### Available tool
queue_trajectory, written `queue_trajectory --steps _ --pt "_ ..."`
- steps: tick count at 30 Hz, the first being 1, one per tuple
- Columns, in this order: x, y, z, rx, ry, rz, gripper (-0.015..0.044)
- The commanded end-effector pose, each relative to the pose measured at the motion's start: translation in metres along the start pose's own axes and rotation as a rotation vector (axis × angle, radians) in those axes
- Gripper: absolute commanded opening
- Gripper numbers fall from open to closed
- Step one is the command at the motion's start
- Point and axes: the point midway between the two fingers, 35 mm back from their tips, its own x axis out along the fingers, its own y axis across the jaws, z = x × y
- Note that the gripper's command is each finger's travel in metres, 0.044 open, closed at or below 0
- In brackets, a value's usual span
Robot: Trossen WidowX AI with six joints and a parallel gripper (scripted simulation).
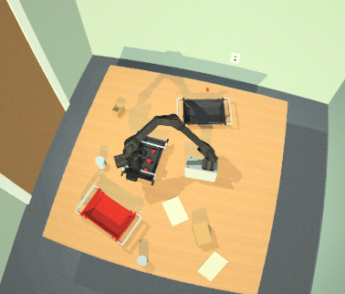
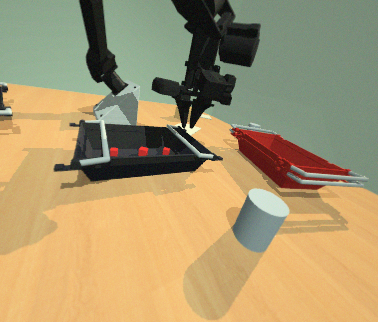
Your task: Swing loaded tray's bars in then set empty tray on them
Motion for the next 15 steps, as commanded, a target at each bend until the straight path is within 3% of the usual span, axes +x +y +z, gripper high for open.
queue_trajectory --steps 1,13,15 --pt "0.0008 -0.0005 0.0001 -0.001 0.001 -0.001 0.0087" --pt "0.0008 -0.0005 0.0001 -0.001 0.001 -0.001 0.0087" --pt "0.0008 -0.0005 0.0001 -0.001 0.001 -0.001 0.0034"
